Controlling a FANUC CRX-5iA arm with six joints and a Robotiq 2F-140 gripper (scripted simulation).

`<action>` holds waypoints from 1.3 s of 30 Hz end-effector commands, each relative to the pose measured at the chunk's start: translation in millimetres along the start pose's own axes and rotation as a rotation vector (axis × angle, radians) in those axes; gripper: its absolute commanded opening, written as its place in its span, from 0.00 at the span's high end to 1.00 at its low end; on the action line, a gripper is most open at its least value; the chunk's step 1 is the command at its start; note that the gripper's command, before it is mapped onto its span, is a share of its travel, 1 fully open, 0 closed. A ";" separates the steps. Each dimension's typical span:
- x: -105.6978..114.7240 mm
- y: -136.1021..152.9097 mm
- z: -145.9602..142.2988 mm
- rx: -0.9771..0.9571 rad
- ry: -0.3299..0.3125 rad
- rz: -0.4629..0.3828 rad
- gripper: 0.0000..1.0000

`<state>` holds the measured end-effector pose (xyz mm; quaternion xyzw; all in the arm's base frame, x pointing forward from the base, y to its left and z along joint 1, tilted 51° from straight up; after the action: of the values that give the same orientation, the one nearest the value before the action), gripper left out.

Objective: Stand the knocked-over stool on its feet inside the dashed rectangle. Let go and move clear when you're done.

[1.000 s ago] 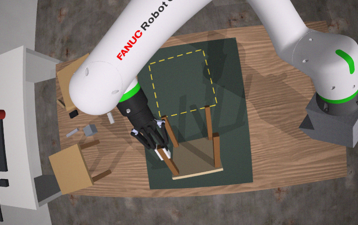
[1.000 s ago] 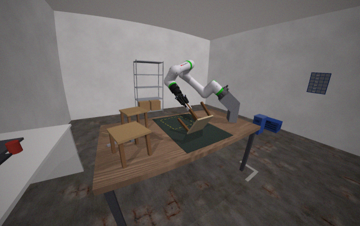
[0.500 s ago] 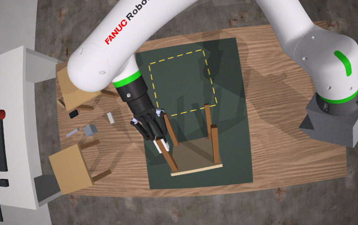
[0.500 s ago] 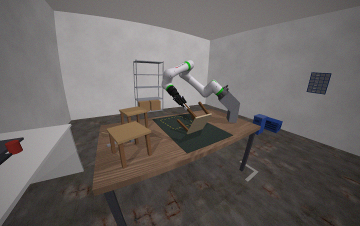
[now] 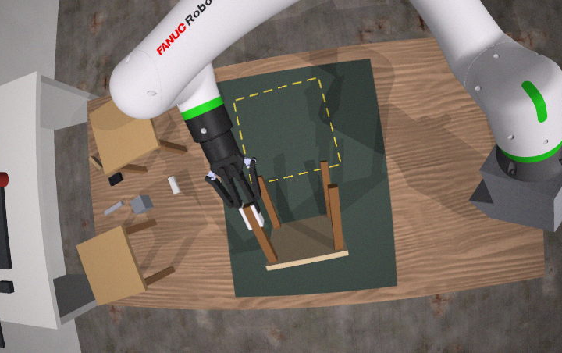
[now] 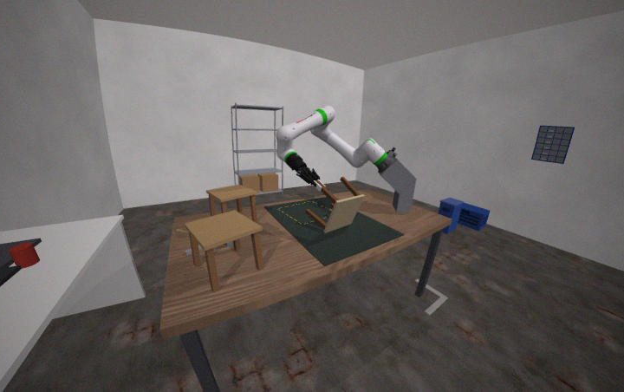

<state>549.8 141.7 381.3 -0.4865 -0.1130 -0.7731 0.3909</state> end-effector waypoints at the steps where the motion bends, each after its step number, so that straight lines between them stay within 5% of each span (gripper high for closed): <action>1: 9.2 13.5 -3.5 0.005 0.008 0.053 0.90; 39: 45.3 91.2 -24.7 0.026 0.066 0.299 0.90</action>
<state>588.3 44.5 387.6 -0.4672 -0.0366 -0.7214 0.5098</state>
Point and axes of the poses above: the point where the finger pads meet when closed, its own x axis back along the fingers, its own z axis across the jaws, y = z × x, the point moved 10 cm from there along x, back along the fingers, and after that the axes turned 13 degrees about x, right-handed, at the moved point
